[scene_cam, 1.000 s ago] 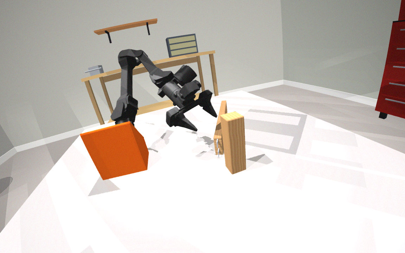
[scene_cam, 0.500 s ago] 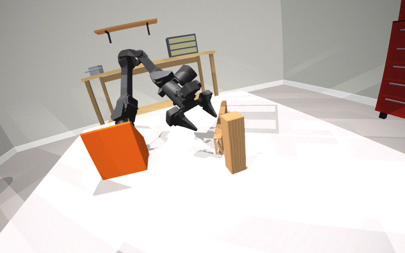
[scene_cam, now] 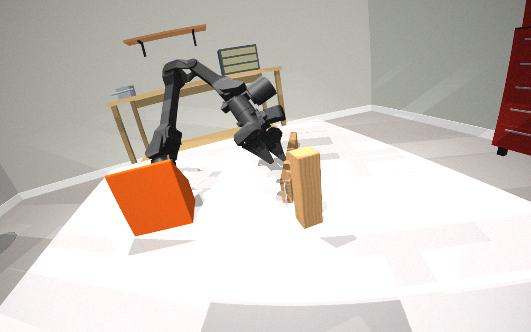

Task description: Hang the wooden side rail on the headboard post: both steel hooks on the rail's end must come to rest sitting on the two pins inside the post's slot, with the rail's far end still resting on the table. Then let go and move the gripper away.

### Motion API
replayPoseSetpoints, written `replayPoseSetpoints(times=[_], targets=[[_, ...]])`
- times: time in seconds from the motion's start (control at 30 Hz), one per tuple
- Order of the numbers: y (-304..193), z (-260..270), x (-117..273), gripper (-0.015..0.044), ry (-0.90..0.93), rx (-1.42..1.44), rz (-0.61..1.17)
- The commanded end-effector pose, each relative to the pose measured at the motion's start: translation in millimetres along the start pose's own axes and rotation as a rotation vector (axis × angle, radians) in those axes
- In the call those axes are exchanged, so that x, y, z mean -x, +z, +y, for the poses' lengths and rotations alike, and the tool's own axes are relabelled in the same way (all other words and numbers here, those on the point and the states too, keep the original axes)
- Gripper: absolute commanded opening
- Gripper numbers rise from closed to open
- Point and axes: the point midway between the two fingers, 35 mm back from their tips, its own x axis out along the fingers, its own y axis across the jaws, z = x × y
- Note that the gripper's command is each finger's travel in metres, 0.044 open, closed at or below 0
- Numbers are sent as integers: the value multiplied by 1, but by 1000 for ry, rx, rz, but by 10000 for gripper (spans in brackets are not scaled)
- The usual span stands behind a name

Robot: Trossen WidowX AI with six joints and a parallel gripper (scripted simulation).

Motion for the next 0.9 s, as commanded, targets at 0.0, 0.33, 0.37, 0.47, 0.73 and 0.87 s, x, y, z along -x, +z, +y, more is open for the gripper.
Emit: replayPoseSetpoints(times=[0.0, 0.33, 0.37, 0.47, 0.73, 0.87], targets=[[13, 24, 0, 440, 243, 714, 244], [22, 39, 10, 440, 459, 1071, 276], [23, 40, 11, 440, 482, 1106, 274], [26, 45, 15, 440, 558, 1202, 265], [34, 55, 26, 440, 740, 1462, 188], [36, 58, 28, 440, 793, 1584, 136]])
